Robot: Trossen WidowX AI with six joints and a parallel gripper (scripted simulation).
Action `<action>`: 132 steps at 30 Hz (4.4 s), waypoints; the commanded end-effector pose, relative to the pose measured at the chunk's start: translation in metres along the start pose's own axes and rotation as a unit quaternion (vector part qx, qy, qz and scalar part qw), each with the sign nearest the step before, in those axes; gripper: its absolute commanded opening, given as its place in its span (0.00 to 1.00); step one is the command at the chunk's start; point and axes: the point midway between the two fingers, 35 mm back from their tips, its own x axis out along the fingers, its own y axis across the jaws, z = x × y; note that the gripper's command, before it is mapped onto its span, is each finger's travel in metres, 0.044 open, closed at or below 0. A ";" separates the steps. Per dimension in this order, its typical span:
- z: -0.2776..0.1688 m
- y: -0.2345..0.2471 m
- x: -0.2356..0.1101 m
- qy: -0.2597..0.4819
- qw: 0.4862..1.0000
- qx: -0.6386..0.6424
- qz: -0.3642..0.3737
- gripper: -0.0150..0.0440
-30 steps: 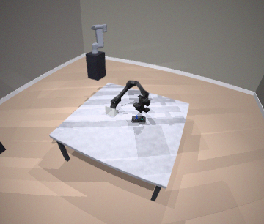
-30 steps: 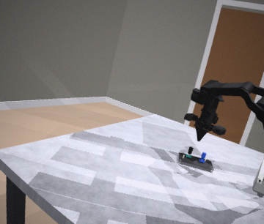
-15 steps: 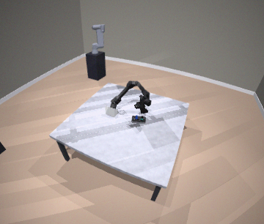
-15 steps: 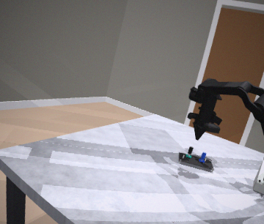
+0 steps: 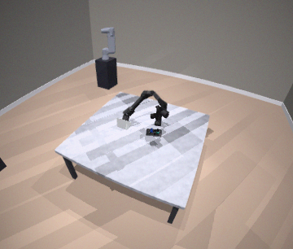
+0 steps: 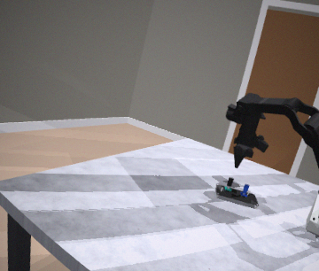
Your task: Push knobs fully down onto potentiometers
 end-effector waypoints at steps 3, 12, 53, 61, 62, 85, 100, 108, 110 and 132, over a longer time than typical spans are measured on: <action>-0.004 -0.001 -0.002 0.002 0.999 0.048 0.000 0.25; -0.004 -0.001 0.017 0.002 0.999 0.047 0.000 0.25; -0.004 -0.001 0.042 0.002 0.999 0.047 -0.001 0.25; -0.004 -0.001 0.043 0.002 0.999 0.047 -0.001 0.25; -0.004 -0.001 0.043 0.002 0.999 0.047 -0.001 0.25; -0.004 -0.001 0.045 0.002 0.999 0.047 -0.001 0.25; -0.004 -0.001 0.047 0.003 0.999 0.047 -0.001 0.25; -0.004 -0.001 0.048 0.003 0.999 0.047 -0.001 0.25; -0.004 -0.001 0.049 0.003 0.999 0.047 -0.001 0.25; -0.004 -0.001 0.050 0.003 0.999 0.047 -0.001 0.25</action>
